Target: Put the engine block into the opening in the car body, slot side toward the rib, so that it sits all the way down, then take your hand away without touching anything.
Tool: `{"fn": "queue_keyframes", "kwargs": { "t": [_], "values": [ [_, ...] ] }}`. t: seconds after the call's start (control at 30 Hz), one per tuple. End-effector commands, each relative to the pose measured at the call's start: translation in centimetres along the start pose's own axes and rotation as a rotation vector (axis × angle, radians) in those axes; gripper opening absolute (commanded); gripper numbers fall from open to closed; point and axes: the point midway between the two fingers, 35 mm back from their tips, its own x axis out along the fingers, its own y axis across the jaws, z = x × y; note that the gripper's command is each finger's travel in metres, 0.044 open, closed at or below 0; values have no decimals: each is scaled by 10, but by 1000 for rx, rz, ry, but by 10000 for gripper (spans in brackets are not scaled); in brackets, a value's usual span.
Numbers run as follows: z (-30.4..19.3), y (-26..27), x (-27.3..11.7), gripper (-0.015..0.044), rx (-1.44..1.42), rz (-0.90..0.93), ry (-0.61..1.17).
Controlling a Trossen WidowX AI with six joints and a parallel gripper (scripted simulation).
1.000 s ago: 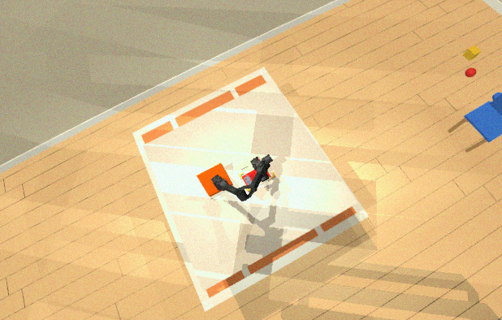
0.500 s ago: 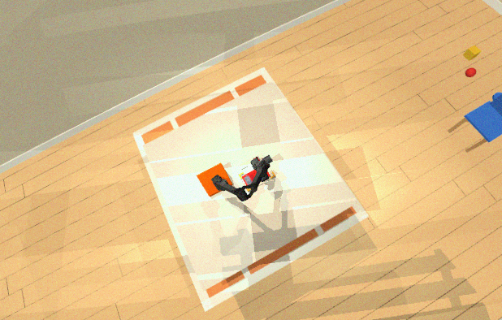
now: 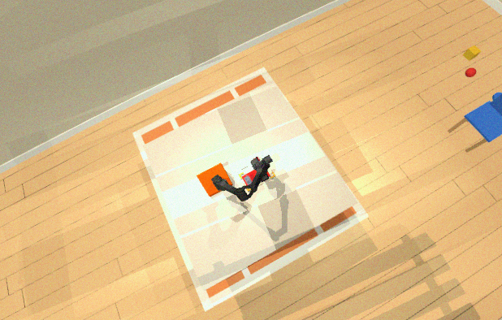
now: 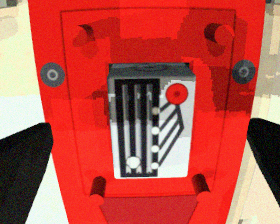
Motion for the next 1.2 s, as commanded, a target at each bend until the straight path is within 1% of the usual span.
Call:
{"fn": "queue_keyframes", "kwargs": {
  "t": [0.0,0.1,0.23,0.8,1.17],
  "values": [
    [0,0,0,440,0,0,0],
    [0,1,-13,440,-3,-4,-1],
    [0,1,-15,440,-3,-4,-1],
    [0,1,-15,0,-3,-4,-1],
    [0,1,-15,0,-3,-4,-1]
  ]
}}
